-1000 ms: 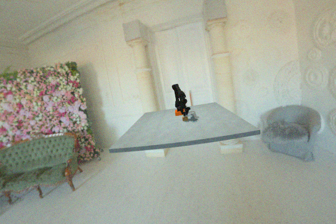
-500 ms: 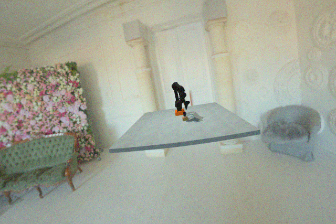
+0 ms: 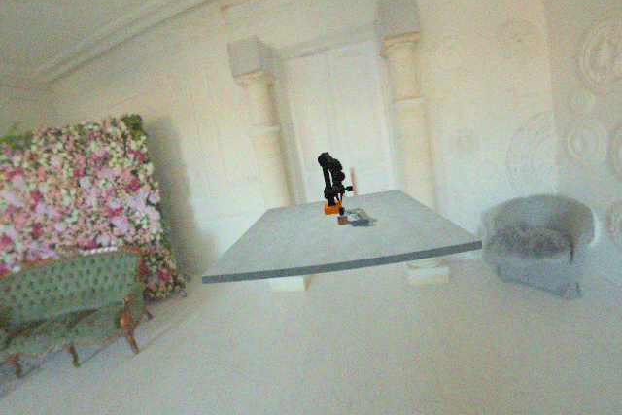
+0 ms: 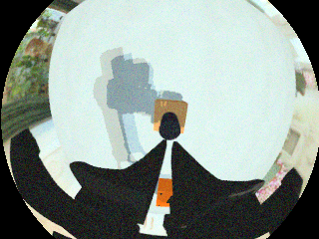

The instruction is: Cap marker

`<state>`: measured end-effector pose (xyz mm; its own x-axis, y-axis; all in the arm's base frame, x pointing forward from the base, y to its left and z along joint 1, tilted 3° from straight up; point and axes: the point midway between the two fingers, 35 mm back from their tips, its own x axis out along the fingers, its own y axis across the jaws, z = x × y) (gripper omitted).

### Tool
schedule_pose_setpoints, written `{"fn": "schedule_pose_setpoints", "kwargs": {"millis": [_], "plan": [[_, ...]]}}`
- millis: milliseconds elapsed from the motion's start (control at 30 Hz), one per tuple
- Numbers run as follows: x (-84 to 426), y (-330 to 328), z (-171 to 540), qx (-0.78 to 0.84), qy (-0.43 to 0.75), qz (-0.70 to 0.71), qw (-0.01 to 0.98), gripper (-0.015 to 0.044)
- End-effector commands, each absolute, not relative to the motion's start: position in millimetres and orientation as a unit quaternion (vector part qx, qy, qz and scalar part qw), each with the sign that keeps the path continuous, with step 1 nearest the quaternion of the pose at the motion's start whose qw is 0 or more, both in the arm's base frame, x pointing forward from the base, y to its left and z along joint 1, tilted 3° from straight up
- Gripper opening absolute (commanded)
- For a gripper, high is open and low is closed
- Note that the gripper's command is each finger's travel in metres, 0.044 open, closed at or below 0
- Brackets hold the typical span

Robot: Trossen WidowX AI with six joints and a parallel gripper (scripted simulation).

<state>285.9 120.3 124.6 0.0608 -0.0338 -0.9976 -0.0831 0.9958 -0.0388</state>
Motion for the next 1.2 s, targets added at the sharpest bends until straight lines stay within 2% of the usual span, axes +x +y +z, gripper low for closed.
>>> {"fn": "schedule_pose_setpoints", "kwargs": {"millis": [0, 1167], "plan": [[287, 120, 124, -0.073, 0.683, 0.044, 0.725, 0.0000], [289, 119, 85, -0.073, 0.683, 0.044, 0.725, 0.0000]]}}
